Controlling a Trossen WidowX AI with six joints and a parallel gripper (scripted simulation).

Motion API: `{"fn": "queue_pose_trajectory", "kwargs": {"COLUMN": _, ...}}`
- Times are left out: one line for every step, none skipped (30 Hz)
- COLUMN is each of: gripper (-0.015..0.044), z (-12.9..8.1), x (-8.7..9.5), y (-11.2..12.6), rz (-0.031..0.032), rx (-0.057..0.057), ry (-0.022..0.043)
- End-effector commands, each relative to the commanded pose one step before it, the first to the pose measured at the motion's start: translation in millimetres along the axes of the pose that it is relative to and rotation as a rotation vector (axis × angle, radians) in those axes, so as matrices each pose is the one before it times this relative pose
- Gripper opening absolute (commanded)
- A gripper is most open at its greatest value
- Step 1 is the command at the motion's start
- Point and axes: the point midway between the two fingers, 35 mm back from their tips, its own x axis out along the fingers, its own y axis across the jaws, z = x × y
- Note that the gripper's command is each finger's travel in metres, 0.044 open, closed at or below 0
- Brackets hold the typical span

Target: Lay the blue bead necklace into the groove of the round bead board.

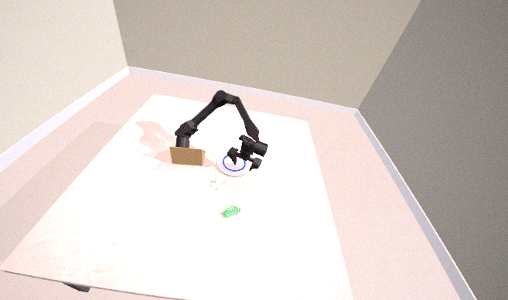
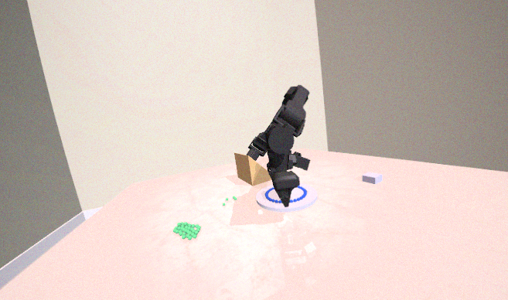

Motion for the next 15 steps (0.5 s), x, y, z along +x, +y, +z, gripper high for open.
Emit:
{"fn": "queue_pose_trajectory", "kwargs": {"gripper": 0.0440, "z": -0.22, "x": -10.61, "y": -1.27, "rz": -0.00285, "rx": -0.0013, "ry": 0.00025}}
{"fn": "queue_pose_trajectory", "kwargs": {"gripper": 0.0440, "z": -0.10, "x": -12.56, "y": -0.75, "rz": -0.00042, "rx": 0.0005, "ry": 0.00120}}
{"fn": "queue_pose_trajectory", "kwargs": {"gripper": 0.0440, "z": -0.14, "x": -16.82, "y": -0.13, "rz": -0.00002, "rx": 0.0005, "ry": 0.00098}}
{"fn": "queue_pose_trajectory", "kwargs": {"gripper": 0.0440, "z": -0.12, "x": -17.02, "y": 0.87, "rz": 0.00056, "rx": 0.0004, "ry": 0.00027}}
{"fn": "queue_pose_trajectory", "kwargs": {"gripper": 0.0440, "z": -0.05, "x": -12.97, "y": 1.33, "rz": 0.00079, "rx": 0.0002, "ry": -0.00029}}
{"fn": "queue_pose_trajectory", "kwargs": {"gripper": 0.0440, "z": -0.01, "x": -7.81, "y": 1.08, "rz": 0.00061, "rx": 0.0000, "ry": -0.00039}}
{"fn": "queue_pose_trajectory", "kwargs": {"gripper": 0.0440, "z": 0.00, "x": -2.60, "y": 0.41, "rz": 0.00023, "rx": 0.0000, "ry": -0.00017}}
{"fn": "queue_pose_trajectory", "kwargs": {"gripper": 0.0440, "z": 0.00, "x": 0.00, "y": 0.00, "rz": 0.00000, "rx": 0.0000, "ry": 0.00000}}
{"fn": "queue_pose_trajectory", "kwargs": {"gripper": 0.0440, "z": 0.00, "x": 0.00, "y": 0.00, "rz": 0.00000, "rx": 0.0000, "ry": 0.00000}}
{"fn": "queue_pose_trajectory", "kwargs": {"gripper": 0.0440, "z": 0.00, "x": 0.00, "y": 0.00, "rz": 0.00000, "rx": 0.0000, "ry": 0.00000}}
{"fn": "queue_pose_trajectory", "kwargs": {"gripper": 0.0440, "z": 0.00, "x": 0.00, "y": 0.00, "rz": 0.00000, "rx": 0.0000, "ry": 0.00000}}
{"fn": "queue_pose_trajectory", "kwargs": {"gripper": 0.0440, "z": 0.00, "x": 0.00, "y": 0.00, "rz": 0.00000, "rx": 0.0000, "ry": 0.00000}}
{"fn": "queue_pose_trajectory", "kwargs": {"gripper": 0.0440, "z": 0.00, "x": 0.00, "y": 0.00, "rz": 0.00000, "rx": 0.0000, "ry": 0.00000}}
{"fn": "queue_pose_trajectory", "kwargs": {"gripper": 0.0440, "z": 0.00, "x": 0.00, "y": 0.00, "rz": 0.00000, "rx": 0.0000, "ry": 0.00000}}
{"fn": "queue_pose_trajectory", "kwargs": {"gripper": 0.0440, "z": 0.00, "x": 0.00, "y": 0.00, "rz": 0.00000, "rx": 0.0000, "ry": 0.00000}}
